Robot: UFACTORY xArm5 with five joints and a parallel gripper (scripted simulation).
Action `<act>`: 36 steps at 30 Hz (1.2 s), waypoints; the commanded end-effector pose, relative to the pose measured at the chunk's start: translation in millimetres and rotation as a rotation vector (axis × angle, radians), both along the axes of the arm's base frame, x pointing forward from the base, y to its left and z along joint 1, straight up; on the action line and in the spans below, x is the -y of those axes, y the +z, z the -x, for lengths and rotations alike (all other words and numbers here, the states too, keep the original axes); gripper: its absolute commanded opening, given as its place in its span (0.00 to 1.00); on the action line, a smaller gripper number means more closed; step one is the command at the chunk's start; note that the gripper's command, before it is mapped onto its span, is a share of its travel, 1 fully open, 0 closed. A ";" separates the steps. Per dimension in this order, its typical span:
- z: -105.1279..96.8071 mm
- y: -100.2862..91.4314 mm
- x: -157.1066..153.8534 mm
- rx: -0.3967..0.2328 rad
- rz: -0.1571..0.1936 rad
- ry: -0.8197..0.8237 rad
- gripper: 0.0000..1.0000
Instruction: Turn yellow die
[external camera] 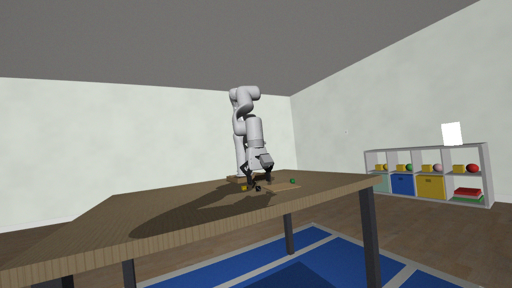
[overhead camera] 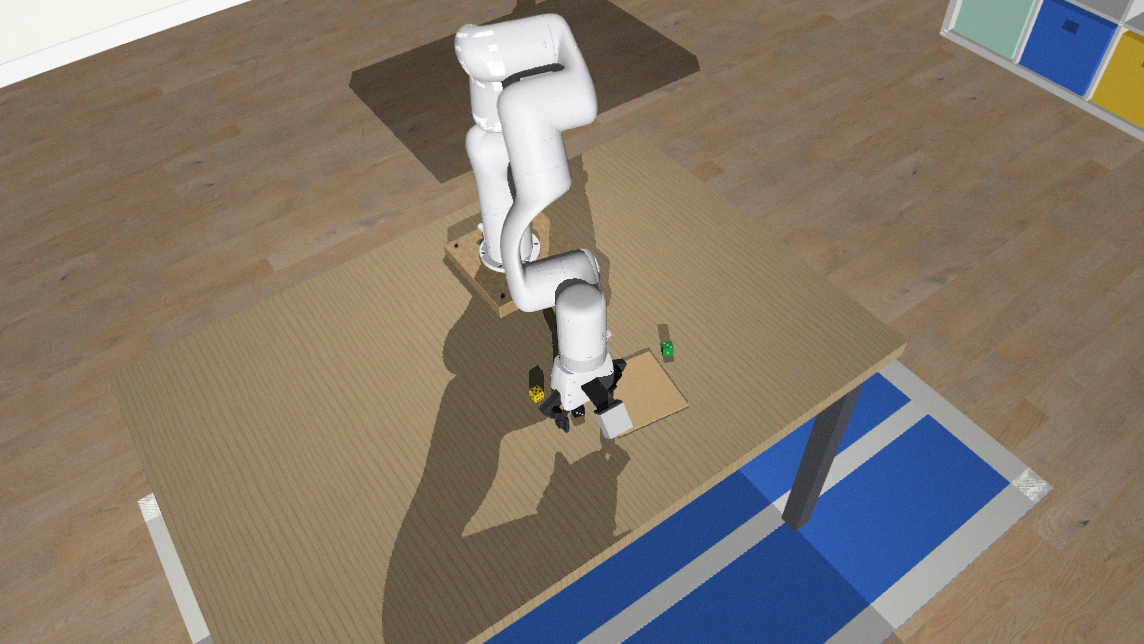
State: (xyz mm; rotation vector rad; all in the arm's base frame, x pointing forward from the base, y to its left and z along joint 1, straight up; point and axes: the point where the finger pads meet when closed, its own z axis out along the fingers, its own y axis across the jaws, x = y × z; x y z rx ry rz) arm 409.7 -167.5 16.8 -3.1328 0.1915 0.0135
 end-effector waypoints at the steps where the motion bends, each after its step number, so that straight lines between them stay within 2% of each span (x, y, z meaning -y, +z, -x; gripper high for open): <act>1: -1.3 1.2 0.5 0.003 0.001 0.000 1.00; 12: -1.3 1.2 -0.1 0.003 0.001 0.000 1.00; 20: -2.2 1.2 -13.7 0.003 0.001 0.000 1.00; 26: -4.3 1.1 -49.4 0.003 0.002 0.000 1.00; 35: -9.0 0.9 -126.9 0.002 0.003 0.000 1.00; 36: -9.0 0.9 -126.9 0.002 0.003 0.000 1.00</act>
